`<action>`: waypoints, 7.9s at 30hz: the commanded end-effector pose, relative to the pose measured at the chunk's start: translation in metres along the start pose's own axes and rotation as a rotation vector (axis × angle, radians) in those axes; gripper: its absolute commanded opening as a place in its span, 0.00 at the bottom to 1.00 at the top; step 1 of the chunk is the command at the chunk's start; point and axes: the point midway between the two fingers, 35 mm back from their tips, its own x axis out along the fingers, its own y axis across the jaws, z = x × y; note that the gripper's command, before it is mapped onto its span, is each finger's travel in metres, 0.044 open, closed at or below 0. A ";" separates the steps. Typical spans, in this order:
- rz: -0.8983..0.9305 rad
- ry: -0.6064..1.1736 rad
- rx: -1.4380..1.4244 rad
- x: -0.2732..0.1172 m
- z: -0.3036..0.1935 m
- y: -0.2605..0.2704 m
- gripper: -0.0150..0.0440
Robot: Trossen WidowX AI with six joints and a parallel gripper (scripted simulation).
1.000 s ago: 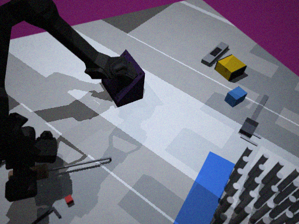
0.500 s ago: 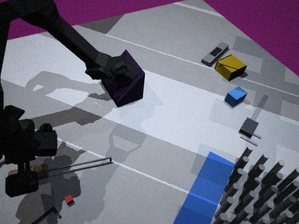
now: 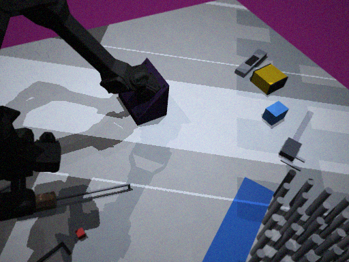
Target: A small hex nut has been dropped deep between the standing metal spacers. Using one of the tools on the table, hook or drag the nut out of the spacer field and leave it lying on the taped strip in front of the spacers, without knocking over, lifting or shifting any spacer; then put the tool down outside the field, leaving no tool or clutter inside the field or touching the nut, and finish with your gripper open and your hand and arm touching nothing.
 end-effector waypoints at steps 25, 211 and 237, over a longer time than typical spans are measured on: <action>-0.279 -0.264 -0.038 -0.011 -0.010 0.008 0.91; -0.347 -0.166 0.760 -0.117 0.294 -0.025 0.25; -0.327 -0.182 0.764 -0.012 0.304 -0.035 0.25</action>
